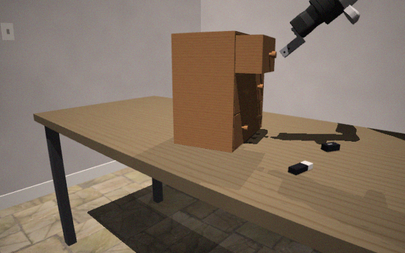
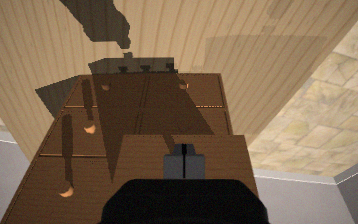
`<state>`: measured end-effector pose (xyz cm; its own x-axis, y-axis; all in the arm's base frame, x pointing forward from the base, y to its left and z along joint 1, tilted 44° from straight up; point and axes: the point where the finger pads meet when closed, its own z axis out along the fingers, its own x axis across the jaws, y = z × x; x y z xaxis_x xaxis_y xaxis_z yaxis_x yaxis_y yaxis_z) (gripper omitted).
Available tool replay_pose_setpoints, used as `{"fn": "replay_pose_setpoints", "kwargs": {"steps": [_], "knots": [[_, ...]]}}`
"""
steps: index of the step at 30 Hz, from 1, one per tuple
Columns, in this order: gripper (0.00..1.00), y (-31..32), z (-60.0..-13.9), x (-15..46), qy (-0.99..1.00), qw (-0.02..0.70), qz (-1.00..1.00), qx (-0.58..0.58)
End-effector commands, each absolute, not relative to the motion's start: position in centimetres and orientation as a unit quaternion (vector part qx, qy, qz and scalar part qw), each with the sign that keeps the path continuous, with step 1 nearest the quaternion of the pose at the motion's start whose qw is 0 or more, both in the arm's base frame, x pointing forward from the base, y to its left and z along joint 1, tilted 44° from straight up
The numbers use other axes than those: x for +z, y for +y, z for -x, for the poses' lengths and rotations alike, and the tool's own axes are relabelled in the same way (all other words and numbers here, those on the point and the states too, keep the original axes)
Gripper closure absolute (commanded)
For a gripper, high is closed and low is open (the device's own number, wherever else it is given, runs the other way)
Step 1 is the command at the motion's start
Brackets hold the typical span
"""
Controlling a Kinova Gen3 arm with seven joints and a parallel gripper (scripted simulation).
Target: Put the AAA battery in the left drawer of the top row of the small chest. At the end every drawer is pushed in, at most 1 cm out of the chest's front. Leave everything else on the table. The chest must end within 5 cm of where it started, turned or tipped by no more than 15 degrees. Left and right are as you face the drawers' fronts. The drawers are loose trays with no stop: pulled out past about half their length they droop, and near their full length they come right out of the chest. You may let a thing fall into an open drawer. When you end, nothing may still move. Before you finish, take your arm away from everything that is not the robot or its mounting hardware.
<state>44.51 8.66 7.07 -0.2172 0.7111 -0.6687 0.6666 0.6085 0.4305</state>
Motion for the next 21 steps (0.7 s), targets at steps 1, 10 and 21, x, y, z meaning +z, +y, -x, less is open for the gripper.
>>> {"fn": "replay_pose_setpoints", "kwargs": {"steps": [1, 10, 21], "knots": [[1.00, 8.7, -44.8, 7.0, 0.779, 0.443, -0.443, 0.025], [1.00, 8.9, -46.3, 6.7, 0.779, 0.443, -0.443, 0.025], [1.00, 9.1, -48.0, 6.4, 0.779, 0.443, -0.443, 0.025]]}}
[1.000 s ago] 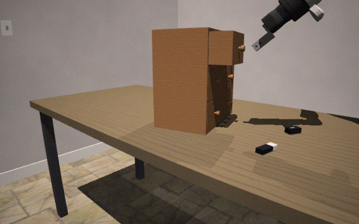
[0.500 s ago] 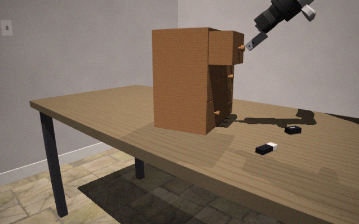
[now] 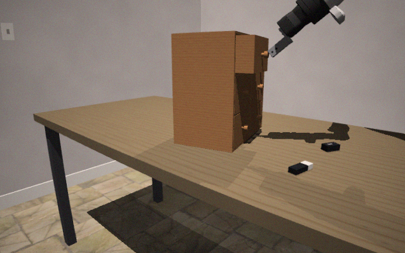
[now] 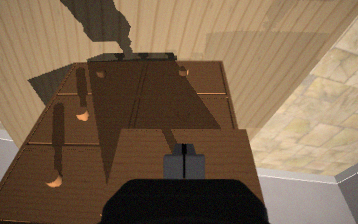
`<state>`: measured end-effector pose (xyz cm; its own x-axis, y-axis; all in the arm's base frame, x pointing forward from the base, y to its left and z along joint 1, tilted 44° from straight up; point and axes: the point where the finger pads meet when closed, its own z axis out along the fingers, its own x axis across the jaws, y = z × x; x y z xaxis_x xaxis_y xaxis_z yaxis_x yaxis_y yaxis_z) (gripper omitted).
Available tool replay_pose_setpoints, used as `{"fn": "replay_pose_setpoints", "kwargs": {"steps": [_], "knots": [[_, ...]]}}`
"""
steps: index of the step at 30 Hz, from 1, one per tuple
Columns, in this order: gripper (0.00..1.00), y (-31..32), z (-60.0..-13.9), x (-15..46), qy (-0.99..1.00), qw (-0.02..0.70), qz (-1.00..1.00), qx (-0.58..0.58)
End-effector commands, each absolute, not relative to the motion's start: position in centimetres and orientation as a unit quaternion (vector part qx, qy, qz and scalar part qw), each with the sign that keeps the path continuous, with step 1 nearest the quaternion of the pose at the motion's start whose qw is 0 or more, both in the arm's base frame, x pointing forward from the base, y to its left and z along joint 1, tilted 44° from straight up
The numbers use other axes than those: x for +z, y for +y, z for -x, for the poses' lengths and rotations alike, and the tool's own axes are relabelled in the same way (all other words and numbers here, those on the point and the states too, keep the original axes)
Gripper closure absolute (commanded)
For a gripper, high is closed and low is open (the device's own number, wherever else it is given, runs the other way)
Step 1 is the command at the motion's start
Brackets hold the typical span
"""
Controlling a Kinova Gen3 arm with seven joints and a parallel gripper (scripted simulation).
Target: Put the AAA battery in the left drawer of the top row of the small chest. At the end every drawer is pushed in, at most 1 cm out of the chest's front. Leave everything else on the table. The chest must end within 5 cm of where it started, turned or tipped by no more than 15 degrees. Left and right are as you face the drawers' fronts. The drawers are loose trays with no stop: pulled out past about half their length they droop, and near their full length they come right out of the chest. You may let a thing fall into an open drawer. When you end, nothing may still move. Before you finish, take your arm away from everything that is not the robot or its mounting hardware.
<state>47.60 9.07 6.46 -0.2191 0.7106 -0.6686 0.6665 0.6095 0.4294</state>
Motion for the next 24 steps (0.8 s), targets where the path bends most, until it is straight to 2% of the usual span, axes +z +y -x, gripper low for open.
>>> {"fn": "replay_pose_setpoints", "kwargs": {"steps": [1, 24], "knots": [[1.00, 9.1, -48.2, 6.4, 0.779, 0.443, -0.443, 0.025], [1.00, 9.4, -51.2, 5.8, 0.779, 0.443, -0.443, 0.025]]}}
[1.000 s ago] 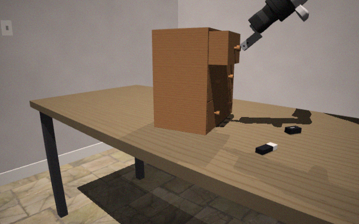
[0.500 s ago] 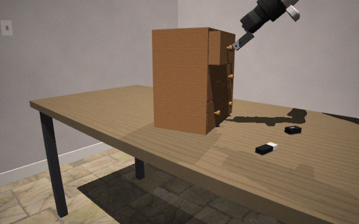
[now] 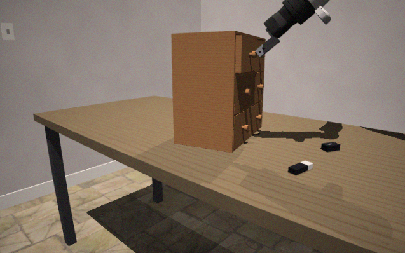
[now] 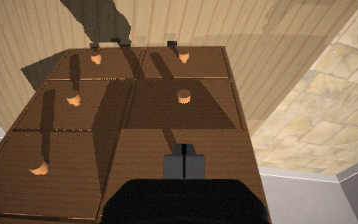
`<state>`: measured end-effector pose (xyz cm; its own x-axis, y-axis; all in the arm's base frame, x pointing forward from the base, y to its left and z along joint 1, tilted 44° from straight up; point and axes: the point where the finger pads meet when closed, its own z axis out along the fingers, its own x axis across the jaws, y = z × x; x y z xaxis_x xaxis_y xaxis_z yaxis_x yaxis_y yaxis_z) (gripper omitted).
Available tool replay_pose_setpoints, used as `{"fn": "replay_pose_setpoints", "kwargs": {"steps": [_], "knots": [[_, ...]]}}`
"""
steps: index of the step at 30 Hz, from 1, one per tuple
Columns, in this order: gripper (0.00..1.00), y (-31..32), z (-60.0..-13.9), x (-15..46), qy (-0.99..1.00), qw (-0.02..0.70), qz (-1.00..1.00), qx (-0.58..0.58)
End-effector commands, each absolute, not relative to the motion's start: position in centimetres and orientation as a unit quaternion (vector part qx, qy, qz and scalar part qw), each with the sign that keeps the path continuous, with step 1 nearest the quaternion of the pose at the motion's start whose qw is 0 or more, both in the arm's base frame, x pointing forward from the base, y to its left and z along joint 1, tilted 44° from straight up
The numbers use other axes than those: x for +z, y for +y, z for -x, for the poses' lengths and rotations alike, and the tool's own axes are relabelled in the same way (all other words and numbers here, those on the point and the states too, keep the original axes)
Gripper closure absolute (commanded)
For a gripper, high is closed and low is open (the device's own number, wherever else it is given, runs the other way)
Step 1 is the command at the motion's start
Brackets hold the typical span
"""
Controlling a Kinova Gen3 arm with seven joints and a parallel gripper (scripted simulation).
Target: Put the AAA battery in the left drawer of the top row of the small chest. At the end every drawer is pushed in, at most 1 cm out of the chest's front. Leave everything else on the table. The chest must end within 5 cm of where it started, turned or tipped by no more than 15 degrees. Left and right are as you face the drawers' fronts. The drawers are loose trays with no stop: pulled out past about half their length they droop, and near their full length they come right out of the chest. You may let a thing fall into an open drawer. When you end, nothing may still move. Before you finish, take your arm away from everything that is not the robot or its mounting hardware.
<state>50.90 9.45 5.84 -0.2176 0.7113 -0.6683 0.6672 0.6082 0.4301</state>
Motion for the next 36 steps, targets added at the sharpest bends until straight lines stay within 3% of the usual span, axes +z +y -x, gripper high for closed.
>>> {"fn": "replay_pose_setpoints", "kwargs": {"steps": [1, 36], "knots": [[1.00, 9.46, -51.25, 5.76, 0.779, 0.443, -0.443, 0.025], [1.00, 9.57, -52.20, 5.58, 0.779, 0.443, -0.443, 0.025]]}}
